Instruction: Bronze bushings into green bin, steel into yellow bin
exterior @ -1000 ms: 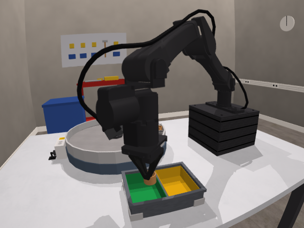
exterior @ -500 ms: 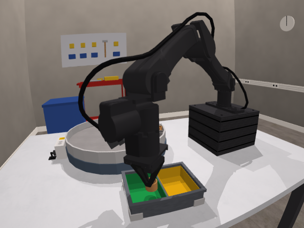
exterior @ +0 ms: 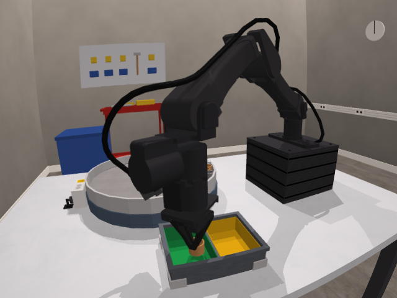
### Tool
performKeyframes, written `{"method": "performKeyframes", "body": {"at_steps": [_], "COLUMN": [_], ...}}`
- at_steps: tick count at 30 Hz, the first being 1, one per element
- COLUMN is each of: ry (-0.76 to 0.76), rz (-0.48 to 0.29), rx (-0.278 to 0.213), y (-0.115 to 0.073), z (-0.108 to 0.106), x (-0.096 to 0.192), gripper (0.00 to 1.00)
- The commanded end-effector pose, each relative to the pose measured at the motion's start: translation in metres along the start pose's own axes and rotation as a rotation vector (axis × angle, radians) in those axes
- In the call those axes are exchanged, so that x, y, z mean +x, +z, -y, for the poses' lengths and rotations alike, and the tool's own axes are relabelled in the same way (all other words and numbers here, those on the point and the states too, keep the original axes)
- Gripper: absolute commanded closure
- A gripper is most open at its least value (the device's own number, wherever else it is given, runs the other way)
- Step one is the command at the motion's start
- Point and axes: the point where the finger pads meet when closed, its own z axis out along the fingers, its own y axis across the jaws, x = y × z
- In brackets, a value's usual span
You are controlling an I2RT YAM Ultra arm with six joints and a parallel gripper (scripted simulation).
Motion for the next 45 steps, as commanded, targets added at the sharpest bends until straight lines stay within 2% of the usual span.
{"method": "performKeyframes", "body": {"at_steps": [1,39,45], "ry": [0.005,0.005,0.006], "rz": [0.014,0.014,0.012], "rx": [-0.003,0.000,0.005], "y": [-0.0013,-0.0003,0.0060], "z": [-0.0010,-0.0002,0.0053], "x": [-0.0056,-0.0054,-0.0058], "gripper": [1.00,1.00,1.00]}}
